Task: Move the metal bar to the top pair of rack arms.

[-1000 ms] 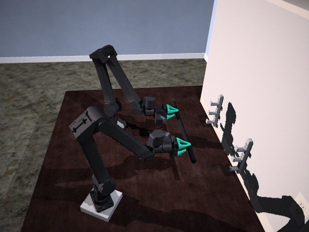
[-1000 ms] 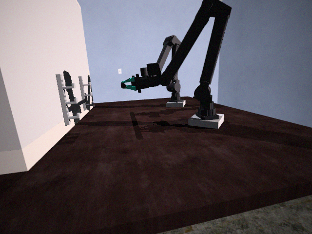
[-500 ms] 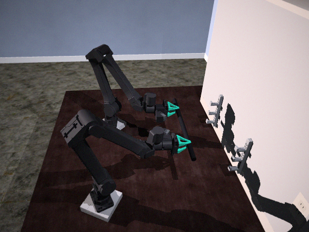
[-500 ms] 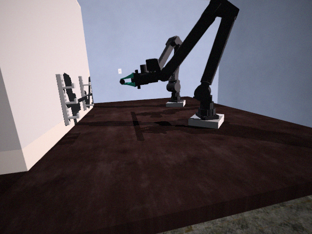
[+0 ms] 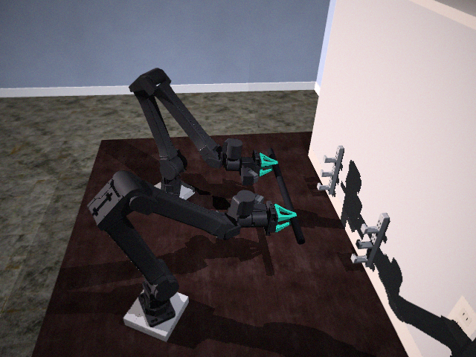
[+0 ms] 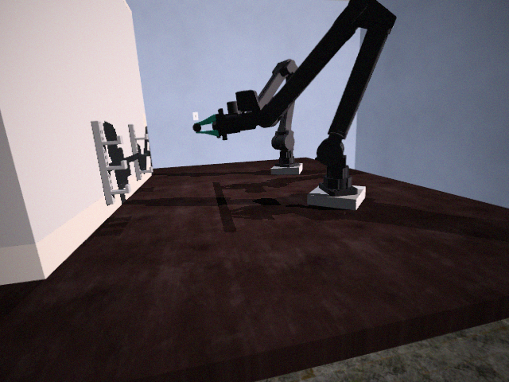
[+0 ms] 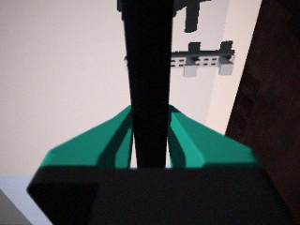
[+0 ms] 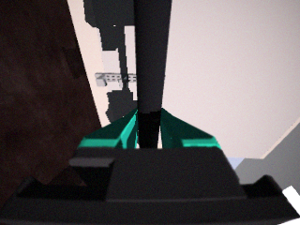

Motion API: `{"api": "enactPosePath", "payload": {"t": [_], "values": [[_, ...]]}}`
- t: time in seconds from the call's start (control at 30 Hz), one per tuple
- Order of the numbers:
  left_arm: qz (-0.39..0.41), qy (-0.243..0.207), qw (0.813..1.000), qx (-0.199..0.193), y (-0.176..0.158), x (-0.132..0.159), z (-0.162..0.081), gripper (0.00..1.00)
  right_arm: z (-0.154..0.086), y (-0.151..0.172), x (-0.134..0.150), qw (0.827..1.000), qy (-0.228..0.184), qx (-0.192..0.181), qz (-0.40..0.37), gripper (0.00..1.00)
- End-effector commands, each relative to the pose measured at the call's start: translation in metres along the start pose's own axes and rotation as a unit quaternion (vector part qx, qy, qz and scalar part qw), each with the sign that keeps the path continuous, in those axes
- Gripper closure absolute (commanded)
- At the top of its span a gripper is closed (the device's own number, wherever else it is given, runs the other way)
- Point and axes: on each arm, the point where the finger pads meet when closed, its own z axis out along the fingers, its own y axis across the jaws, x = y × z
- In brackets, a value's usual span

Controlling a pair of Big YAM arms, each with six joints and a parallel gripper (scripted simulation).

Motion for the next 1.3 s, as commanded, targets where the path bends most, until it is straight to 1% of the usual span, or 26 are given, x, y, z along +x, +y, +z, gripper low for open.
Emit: {"api": "enactPosePath", "payload": {"t": [0.0, 1.27], "values": [[-0.016, 0.015, 0.998, -0.05, 0.06, 0.004, 0.014, 1.0, 0.017, -0.056, 0.007, 0.999, 0.016, 0.046, 0.012, 1.0], [-0.016, 0.015, 0.998, -0.05, 0.073, 0.003, 0.015, 1.0, 0.021, -0.07, 0.009, 0.999, 0.016, 0.046, 0.012, 1.0]]}}
